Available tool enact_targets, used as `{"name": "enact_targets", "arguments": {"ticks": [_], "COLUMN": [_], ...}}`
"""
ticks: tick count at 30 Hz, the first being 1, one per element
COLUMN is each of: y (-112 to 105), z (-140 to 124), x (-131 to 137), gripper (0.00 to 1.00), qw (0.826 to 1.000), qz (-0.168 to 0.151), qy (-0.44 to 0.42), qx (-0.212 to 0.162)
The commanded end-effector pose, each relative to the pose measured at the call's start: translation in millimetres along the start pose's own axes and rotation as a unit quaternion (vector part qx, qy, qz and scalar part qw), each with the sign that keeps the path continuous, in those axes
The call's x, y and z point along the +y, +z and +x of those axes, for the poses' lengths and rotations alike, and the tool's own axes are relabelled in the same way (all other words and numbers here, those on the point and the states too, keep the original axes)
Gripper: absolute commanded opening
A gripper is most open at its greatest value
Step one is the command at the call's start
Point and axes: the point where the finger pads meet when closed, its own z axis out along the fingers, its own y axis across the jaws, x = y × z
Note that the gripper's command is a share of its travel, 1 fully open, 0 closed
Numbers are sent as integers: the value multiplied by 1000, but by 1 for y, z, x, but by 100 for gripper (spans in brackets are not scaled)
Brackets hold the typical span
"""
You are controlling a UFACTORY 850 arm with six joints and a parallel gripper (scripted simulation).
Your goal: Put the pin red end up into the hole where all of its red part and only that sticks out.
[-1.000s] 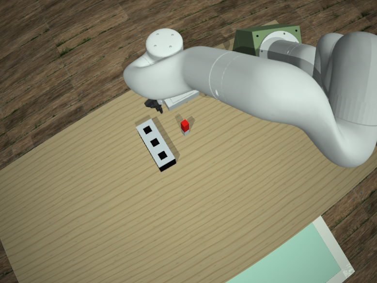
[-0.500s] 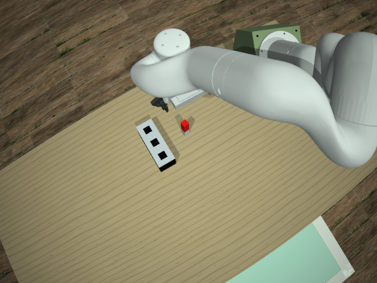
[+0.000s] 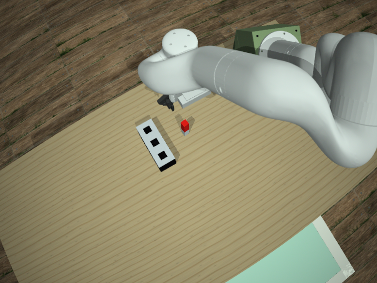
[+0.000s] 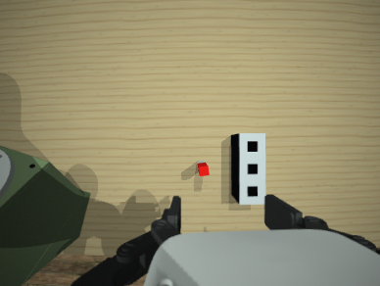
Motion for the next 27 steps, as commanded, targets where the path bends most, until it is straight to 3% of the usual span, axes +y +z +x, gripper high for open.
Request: {"name": "enact_targets", "arguments": {"ticks": [1, 7, 15, 16, 27], "y": [70, 148, 148, 178, 178], "z": [0, 0, 0, 1, 1], "x": [0, 0, 0, 0, 0], "gripper": [100, 100, 100, 100, 100], "qw": [1000, 1000, 1000, 1000, 1000], "qz": [0, 0, 0, 0, 0], "qy": [0, 0, 0, 0, 0], "qx": [0, 0, 0, 1, 1]}}
